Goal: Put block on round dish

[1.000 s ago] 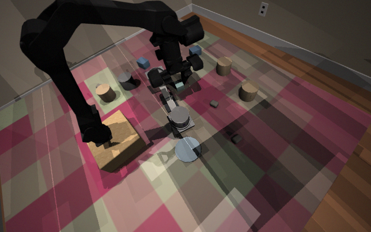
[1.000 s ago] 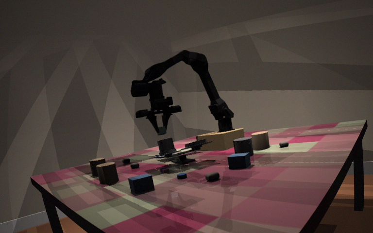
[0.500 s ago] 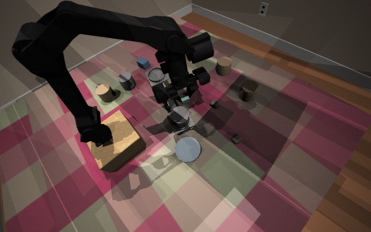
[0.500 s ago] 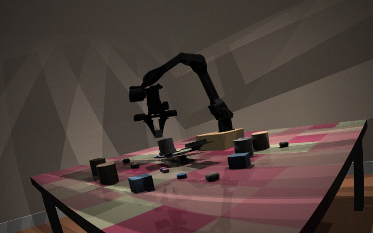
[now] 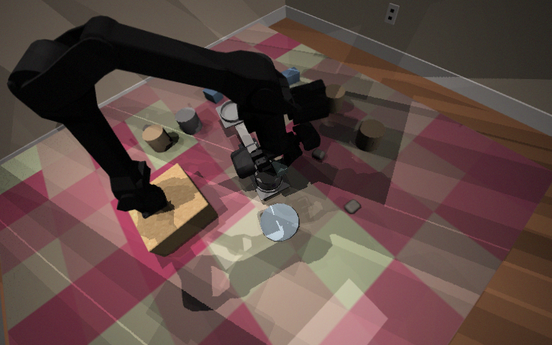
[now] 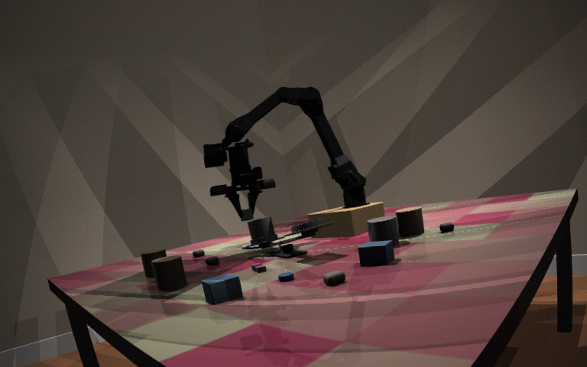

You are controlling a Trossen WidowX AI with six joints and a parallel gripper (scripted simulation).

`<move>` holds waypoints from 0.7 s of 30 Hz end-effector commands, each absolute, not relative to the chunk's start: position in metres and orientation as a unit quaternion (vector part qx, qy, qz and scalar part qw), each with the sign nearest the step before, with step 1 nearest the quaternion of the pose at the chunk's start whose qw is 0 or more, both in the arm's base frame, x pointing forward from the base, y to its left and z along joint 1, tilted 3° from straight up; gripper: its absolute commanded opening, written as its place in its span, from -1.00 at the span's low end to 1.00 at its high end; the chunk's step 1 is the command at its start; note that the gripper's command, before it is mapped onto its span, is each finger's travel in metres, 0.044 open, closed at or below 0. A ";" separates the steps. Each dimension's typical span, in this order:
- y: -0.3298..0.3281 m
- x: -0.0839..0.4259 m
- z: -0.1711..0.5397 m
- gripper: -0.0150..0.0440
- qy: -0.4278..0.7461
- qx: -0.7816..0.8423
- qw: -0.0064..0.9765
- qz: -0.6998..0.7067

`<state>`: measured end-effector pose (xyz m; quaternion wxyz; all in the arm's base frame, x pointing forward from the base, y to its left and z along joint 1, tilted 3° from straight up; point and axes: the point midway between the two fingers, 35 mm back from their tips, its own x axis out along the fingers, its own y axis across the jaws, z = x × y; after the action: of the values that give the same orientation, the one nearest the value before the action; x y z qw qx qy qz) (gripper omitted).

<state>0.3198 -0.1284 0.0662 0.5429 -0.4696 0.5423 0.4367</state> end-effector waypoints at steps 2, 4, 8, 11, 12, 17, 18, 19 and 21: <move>-0.143 0.312 0.062 -0.49 0.543 -0.472 0.540 0.436; -0.149 0.308 0.060 -0.49 0.543 -0.473 0.538 0.437; -0.162 0.299 0.056 -0.49 0.544 -0.475 0.535 0.439; -0.171 0.292 0.053 -0.49 0.545 -0.474 0.532 0.441; -0.174 0.290 0.052 -0.49 0.546 -0.474 0.531 0.442; -0.188 0.277 0.047 -0.49 0.548 -0.472 0.527 0.447; -0.191 0.274 0.046 -0.49 0.548 -0.471 0.527 0.447; -0.193 0.272 0.045 -0.49 0.548 -0.471 0.526 0.448; -0.199 0.266 0.043 -0.49 0.549 -0.470 0.525 0.450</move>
<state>0.2738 -0.1911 0.0458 0.5281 -0.4705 0.5467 0.4482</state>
